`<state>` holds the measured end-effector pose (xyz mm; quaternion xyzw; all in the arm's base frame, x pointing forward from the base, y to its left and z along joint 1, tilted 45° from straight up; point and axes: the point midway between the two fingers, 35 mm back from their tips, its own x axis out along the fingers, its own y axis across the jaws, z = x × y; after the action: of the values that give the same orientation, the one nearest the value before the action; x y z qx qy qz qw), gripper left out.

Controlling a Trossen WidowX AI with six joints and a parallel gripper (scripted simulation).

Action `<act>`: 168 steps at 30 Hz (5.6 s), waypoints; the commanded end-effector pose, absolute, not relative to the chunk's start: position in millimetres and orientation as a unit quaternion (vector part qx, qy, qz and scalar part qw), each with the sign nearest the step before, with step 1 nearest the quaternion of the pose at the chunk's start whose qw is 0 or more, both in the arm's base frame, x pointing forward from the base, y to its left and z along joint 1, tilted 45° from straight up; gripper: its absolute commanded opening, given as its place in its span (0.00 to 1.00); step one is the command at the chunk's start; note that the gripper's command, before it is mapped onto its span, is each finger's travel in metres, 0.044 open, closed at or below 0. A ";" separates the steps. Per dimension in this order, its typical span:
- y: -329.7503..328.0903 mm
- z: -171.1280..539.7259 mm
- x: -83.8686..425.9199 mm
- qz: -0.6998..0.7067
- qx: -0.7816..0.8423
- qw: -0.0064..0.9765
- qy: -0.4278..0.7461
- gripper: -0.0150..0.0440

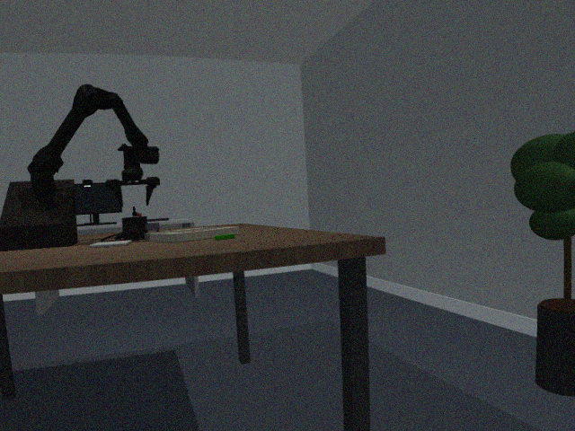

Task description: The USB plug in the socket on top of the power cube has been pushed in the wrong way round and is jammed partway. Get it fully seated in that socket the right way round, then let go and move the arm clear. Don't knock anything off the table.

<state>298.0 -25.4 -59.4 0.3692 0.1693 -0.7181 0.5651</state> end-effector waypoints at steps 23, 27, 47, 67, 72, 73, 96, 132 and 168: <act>-30.0 -63.7 296.3 -0.719 0.368 0.564 0.170 0.38; -30.0 -63.7 296.3 -0.719 0.368 0.564 0.170 0.27; -28.8 -62.6 296.3 -0.719 0.368 0.565 0.170 0.25; -19.4 -53.1 297.7 -0.719 0.368 0.564 0.170 0.25; -17.1 -50.7 298.0 -0.719 0.368 0.564 0.170 0.25; -16.6 -50.2 298.0 -0.719 0.368 0.564 0.170 0.25; -10.3 -43.6 297.8 -0.713 0.347 0.577 0.193 0.25; -10.8 -44.0 297.4 -0.547 0.045 0.672 0.498 0.25; -10.8 -43.9 297.4 -0.261 -0.265 0.619 0.691 0.25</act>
<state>297.8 -10.6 -43.4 -0.2435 0.6818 -0.2853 0.6281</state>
